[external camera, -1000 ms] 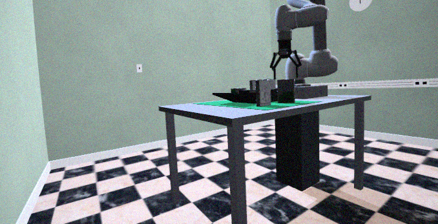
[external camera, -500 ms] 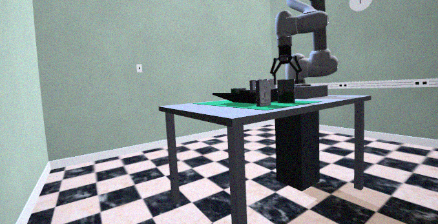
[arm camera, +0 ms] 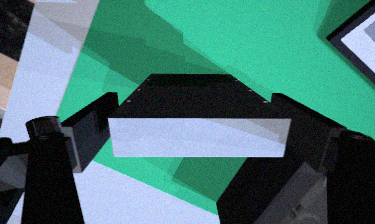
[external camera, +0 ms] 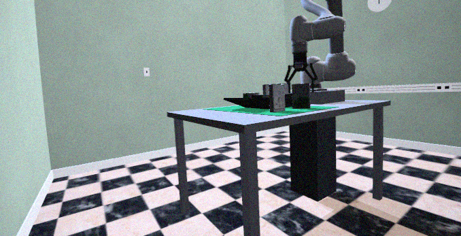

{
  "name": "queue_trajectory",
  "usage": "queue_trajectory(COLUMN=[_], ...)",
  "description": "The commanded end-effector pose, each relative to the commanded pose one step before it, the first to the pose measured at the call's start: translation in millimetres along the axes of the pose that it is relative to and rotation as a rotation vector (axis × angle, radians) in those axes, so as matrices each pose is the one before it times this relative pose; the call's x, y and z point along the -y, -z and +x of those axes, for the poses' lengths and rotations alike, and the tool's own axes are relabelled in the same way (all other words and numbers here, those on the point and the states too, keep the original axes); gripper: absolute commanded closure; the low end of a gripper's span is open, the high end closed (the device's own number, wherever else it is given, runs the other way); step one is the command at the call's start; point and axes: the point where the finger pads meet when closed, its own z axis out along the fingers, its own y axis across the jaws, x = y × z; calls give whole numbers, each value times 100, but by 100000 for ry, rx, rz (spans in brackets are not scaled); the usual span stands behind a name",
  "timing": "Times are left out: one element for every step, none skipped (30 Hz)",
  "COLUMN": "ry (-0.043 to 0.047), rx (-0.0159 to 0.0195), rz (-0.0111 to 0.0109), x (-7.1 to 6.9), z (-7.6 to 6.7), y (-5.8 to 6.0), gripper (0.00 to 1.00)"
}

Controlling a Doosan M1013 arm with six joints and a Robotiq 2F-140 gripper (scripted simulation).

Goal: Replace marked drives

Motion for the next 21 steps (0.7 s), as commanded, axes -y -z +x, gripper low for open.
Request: queue_trajectory(ry=[-14,0,0,0,0,0,0,0,0,0,0,0,0,0,0,0,0,0,0,0,0], rx=[-102,0,0,0,0,0,0,0,0,0,0,0,0,0,0,0,0,0,0,0,0], rz=[23,0,0,0,0,0,0,0,0,0,0,0,0,0,0,0,0,0,0,0,0], x=[2,0,0,0,0,0,0,0,0,0,0,0,0,0,0,0,0,0,0,0,0], z=[42,0,0,0,0,0,0,0,0,0,0,0,0,0,0,0,0,0,0,0,0], y=[-59,0,-77,-66,-55,-44,-34,-26,-18,-11,-6,-2,0,0,0,0,0,0,0,0,0], gripper=[11,11,11,11,11,11,11,11,11,11,11,11,11,11,11,11,11,11,11,11,11])
